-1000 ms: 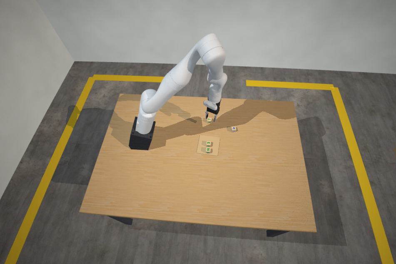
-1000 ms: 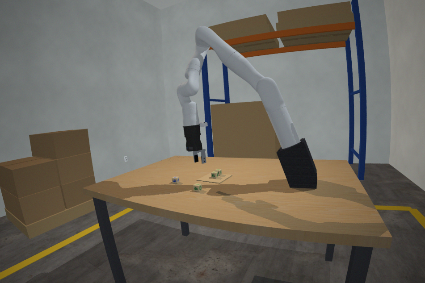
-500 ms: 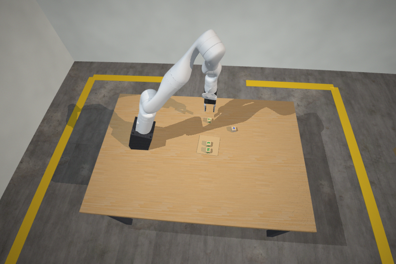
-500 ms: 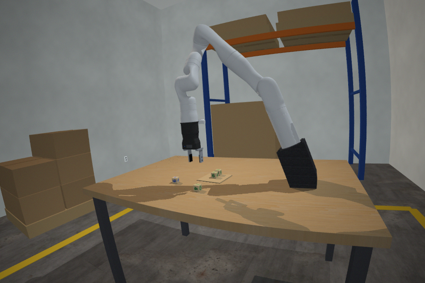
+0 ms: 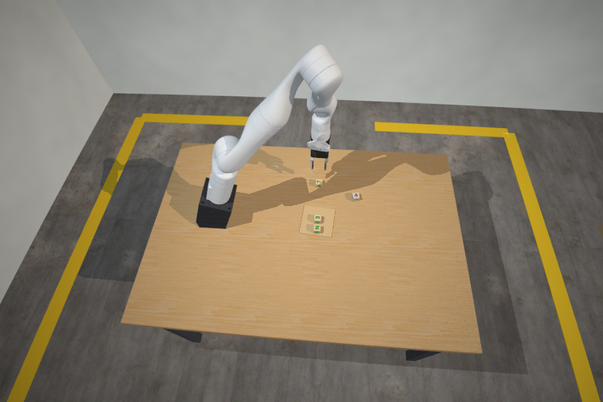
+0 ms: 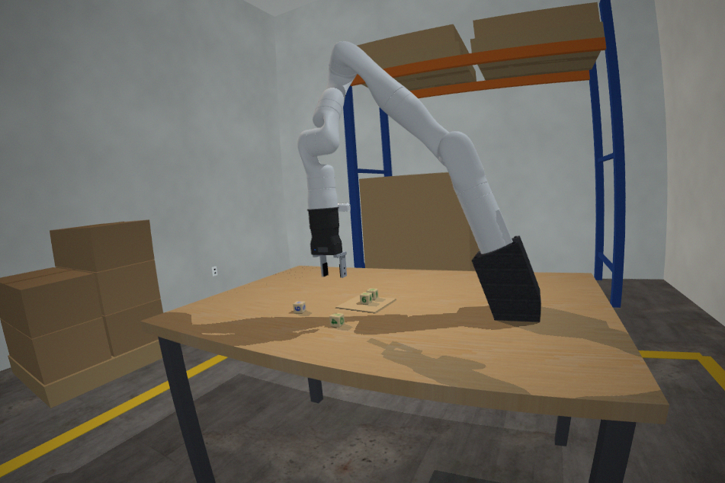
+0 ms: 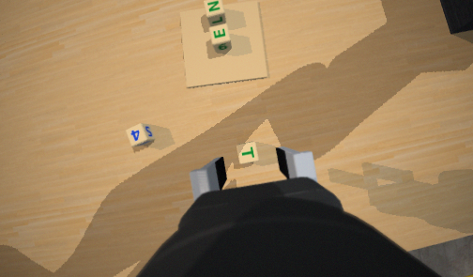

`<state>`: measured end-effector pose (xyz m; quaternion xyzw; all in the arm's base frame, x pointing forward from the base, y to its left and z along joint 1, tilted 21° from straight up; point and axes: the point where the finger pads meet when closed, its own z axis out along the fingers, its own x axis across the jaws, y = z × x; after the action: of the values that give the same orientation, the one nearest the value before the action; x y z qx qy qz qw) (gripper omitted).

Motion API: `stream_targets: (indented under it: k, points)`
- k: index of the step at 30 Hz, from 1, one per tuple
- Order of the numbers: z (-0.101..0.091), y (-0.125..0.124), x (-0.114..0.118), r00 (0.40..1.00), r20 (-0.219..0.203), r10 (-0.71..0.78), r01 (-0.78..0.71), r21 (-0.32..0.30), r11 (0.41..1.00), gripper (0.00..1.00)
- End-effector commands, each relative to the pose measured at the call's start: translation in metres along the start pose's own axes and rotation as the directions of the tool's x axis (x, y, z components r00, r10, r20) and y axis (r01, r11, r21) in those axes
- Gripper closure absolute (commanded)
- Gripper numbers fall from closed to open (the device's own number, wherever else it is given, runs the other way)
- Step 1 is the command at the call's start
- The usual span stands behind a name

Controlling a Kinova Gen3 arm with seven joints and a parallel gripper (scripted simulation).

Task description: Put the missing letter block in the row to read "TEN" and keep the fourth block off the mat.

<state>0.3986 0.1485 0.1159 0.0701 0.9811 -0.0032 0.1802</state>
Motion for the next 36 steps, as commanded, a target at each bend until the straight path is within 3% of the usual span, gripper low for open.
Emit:
stream_targets:
  k: [1,3,6,10,36]
  points:
    - [-0.001,0.003,-0.003,1.0,0.008,-0.021,0.021,-0.002,1.0,0.0]
    - [0.008,0.002,-0.003,1.0,0.008,-0.02,0.02,-0.001,1.0,0.0]
    - [0.037,0.001,-0.002,1.0,0.003,-0.021,0.021,0.003,1.0,0.0]
    - [0.046,0.001,-0.001,1.0,0.001,-0.022,0.022,0.003,1.0,0.0]
    - [0.045,0.001,-0.003,1.0,0.005,-0.021,0.021,0.0,1.0,0.0]
